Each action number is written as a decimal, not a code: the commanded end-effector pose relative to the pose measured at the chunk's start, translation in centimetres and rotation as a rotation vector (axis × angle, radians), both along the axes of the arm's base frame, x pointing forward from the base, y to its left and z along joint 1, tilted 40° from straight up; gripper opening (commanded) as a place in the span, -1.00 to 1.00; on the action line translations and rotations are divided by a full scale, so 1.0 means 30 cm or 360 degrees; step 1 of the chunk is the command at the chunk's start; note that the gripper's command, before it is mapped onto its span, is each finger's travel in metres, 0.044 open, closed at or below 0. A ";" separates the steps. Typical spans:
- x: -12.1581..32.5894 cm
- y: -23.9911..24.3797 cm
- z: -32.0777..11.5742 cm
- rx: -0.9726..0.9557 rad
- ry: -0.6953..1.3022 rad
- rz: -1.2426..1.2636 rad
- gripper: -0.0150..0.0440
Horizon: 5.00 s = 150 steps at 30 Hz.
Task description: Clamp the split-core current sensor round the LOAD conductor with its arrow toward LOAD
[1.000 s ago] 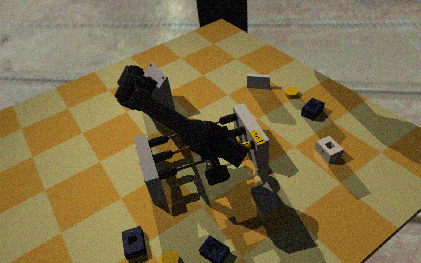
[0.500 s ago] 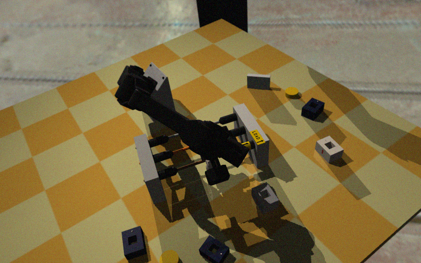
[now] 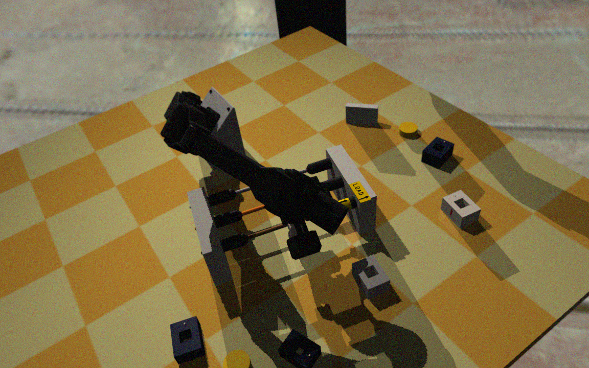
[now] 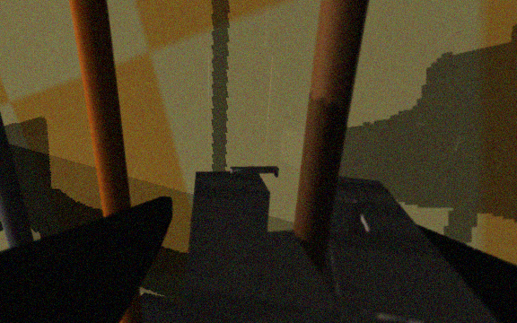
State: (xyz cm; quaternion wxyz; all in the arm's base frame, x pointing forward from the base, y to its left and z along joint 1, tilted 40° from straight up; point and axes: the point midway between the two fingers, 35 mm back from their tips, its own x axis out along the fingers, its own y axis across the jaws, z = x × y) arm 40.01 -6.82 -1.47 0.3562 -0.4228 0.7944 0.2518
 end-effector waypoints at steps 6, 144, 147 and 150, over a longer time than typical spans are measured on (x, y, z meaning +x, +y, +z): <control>-0.011 0.020 0.004 0.0020 0.0029 0.0003 1.00; 0.000 0.000 0.000 0.0000 0.0000 0.0000 -0.49; 0.000 0.000 0.000 0.0000 0.0000 0.0000 -0.49; 0.000 0.000 0.000 0.0000 0.0000 0.0000 -0.49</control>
